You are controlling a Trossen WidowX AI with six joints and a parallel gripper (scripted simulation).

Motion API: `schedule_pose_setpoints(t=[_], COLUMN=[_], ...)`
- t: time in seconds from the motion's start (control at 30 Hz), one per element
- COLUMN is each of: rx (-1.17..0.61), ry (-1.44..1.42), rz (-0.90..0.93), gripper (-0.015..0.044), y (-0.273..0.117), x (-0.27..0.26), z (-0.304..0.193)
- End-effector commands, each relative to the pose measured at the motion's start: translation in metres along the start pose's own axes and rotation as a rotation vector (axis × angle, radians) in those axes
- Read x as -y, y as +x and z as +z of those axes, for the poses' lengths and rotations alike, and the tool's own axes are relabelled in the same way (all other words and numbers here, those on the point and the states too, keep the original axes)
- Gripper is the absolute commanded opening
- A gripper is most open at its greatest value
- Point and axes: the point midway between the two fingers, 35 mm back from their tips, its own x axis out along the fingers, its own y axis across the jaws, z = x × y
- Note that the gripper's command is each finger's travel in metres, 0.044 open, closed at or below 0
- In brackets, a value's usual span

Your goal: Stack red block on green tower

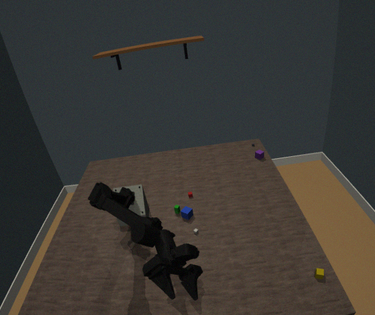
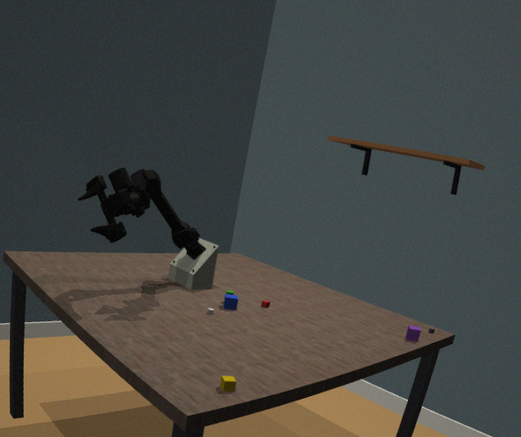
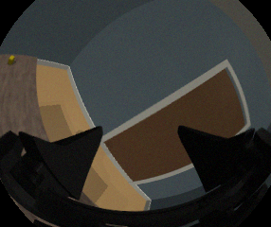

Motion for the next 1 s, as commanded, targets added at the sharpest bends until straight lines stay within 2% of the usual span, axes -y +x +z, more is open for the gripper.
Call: schedule_pose_setpoints(t=[0.0, 0.23, 0.57, 0.77, 0.97], rx=[0.057, 0.083, 0.079, -0.010, -0.147], ry=[0.033, 0.137, 0.239, 0.264, 0.200], rz=[0.114, 0.343, 0.767, 1.076, 1.322], gripper=[0.0440, 0.0440, 0.0440, 0.0440, 0.0440], y=[-0.014, -0.038, -0.131, -0.234, -0.352], x=[-0.045, -0.125, -0.260, -0.342, -0.395], z=[0.022, 0.056, 0.113, 0.140, 0.143])
